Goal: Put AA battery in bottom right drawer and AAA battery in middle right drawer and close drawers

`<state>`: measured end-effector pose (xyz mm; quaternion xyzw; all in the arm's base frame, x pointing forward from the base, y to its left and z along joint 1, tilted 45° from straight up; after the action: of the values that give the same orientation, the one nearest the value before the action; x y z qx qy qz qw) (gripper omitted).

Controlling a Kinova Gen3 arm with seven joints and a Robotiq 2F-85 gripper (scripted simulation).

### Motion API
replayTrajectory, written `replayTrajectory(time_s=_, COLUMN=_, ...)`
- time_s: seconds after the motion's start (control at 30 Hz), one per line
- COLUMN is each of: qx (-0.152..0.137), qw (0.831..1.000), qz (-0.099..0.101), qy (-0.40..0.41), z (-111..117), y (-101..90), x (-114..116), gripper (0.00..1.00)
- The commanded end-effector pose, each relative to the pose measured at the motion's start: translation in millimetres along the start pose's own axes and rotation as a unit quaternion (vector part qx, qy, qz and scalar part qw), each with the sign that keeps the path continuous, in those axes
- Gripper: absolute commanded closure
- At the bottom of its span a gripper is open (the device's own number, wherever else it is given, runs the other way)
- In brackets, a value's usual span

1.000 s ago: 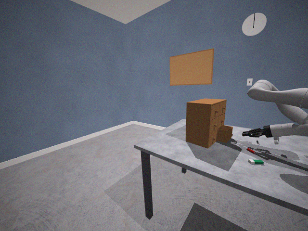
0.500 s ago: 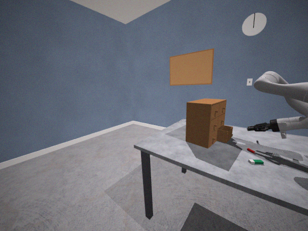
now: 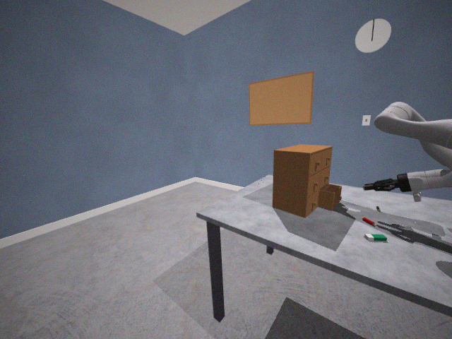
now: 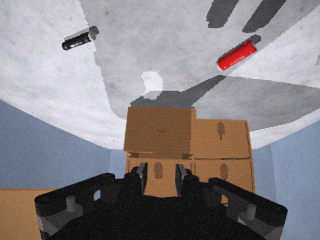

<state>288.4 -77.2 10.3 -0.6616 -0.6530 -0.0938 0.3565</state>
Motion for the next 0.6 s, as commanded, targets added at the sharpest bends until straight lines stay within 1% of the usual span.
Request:
replayTrajectory(time_s=0.0, qx=-0.002, qw=1.0, qz=-0.004, qy=0.0, z=-1.9, y=1.0, x=0.1, gripper=0.67)
replayTrajectory(time_s=0.1, qx=-0.001, qw=1.0, qz=-0.015, qy=0.004, z=-3.4, y=2.7, x=1.3, gripper=0.67)
replayTrajectory(time_s=0.2, qx=0.001, qw=0.999, qz=-0.031, qy=0.009, z=-5.6, y=5.2, x=3.2, gripper=0.67)
replayTrajectory(time_s=0.27, qx=0.001, qw=0.999, qz=-0.031, qy=0.009, z=-5.6, y=5.2, x=3.2, gripper=0.67)
replayTrajectory(time_s=0.4, qx=0.007, qw=0.998, qz=-0.061, qy=0.019, z=-9.6, y=9.3, x=6.6, gripper=0.67)
replayTrajectory(time_s=0.57, qx=0.027, qw=0.993, qz=-0.111, qy=0.033, z=-16.1, y=14.6, x=12.3, gripper=0.67)
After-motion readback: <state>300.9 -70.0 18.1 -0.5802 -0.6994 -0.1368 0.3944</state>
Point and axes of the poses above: the point where the finger pads meet when closed, its own y axis out along the fingers, its own x axis across the jaws, z = x × y, the point moved 9 cm from there along -y, back along the fingers, and after that the axes turned 10 degrees about -y, right-handed, at the moved point
